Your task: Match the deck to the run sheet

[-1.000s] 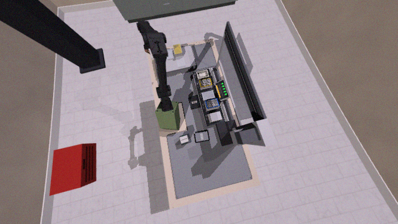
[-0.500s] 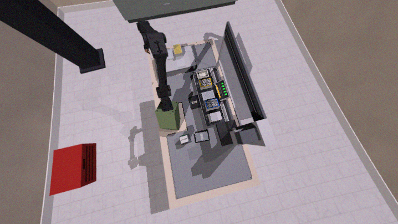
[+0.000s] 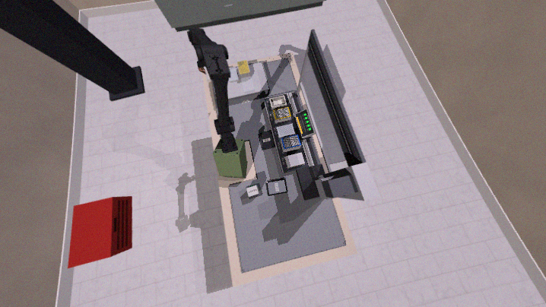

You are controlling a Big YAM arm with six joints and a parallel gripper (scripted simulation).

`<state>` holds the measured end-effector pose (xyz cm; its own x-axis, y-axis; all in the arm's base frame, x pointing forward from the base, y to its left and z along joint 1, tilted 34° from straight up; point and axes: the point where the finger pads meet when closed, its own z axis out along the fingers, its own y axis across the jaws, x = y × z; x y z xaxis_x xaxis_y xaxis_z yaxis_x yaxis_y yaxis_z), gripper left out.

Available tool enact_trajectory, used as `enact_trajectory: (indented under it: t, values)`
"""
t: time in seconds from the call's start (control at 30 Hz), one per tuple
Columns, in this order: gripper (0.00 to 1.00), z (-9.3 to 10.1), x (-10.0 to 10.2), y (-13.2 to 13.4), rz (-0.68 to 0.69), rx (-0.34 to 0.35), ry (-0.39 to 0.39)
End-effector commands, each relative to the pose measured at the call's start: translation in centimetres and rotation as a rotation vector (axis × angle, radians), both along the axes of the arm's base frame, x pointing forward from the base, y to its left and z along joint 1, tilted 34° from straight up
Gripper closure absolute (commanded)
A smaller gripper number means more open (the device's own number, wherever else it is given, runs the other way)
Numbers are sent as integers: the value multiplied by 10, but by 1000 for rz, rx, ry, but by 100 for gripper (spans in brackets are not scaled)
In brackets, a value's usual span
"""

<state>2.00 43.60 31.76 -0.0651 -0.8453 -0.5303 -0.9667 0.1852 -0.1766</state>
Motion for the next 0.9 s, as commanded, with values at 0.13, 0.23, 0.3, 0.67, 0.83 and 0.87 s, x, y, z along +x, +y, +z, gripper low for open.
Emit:
enact_trajectory:
  t: [0.13, 0.23, 0.3, 0.67, 0.83, 0.87]
  values:
    - [100, 24, -1, 3, 5, 50, 3]
    - [100, 9, 6, 2, 3, 32, -1]
    - [100, -2, 6, 7, 3, 13, -2]
    - [100, -8, 10, 18, 3, 24, -2]
    - [100, -14, 12, 23, 3, 26, -3]
    - [100, -23, 12, 21, 3, 13, -3]
